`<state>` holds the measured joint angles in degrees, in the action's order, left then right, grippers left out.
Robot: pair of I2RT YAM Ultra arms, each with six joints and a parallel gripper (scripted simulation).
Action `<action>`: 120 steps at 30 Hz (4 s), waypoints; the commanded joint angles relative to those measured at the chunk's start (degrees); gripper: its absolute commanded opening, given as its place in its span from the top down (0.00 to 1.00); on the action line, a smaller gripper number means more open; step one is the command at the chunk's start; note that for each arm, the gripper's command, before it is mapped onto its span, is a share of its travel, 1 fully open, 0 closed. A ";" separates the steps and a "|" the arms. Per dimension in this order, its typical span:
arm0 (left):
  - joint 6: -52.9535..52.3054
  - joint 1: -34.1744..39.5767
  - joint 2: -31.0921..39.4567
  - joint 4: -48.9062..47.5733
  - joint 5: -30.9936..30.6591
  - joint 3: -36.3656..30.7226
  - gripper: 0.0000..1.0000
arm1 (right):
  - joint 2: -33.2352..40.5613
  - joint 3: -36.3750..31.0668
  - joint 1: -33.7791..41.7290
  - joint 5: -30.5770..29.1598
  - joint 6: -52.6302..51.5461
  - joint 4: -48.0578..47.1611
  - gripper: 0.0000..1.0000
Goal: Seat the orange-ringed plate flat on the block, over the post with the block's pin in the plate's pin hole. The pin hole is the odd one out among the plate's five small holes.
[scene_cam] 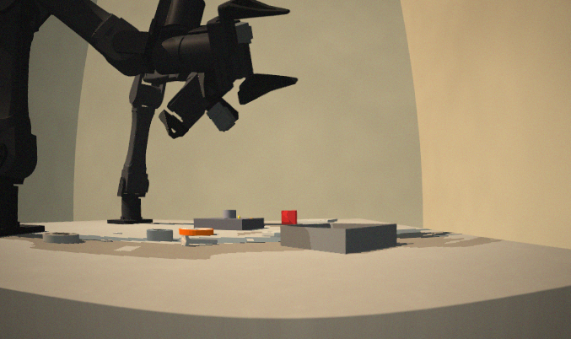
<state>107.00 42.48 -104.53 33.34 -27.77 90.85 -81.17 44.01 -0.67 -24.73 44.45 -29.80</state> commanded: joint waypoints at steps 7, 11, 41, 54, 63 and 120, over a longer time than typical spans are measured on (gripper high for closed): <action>-0.25 0.01 0.76 0.24 -0.03 0.65 0.00 | 0.93 1.07 -0.01 -0.01 -0.43 -1.01 0.00; -0.25 0.01 0.76 0.24 -0.03 0.65 0.00 | 0.93 1.07 -0.01 -0.01 -0.43 -1.01 0.00; -0.07 -0.92 -3.93 6.72 2.67 4.10 0.20 | 4.67 3.57 0.49 5.12 -8.67 4.39 0.00; 0.00 -1.48 -18.21 28.08 9.52 17.45 0.20 | 16.36 11.86 1.17 19.19 -36.76 22.57 0.00; -0.25 -1.75 -27.41 37.48 12.23 27.13 0.20 | 22.15 17.57 0.16 26.07 -47.35 31.66 0.00; 1.95 0.60 -29.54 26.60 11.99 19.43 0.20 | 22.16 19.23 0.95 25.36 -44.36 29.19 0.00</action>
<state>108.84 43.03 -135.11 59.31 -16.32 109.93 -59.77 60.45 -0.14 0.25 -0.40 0.54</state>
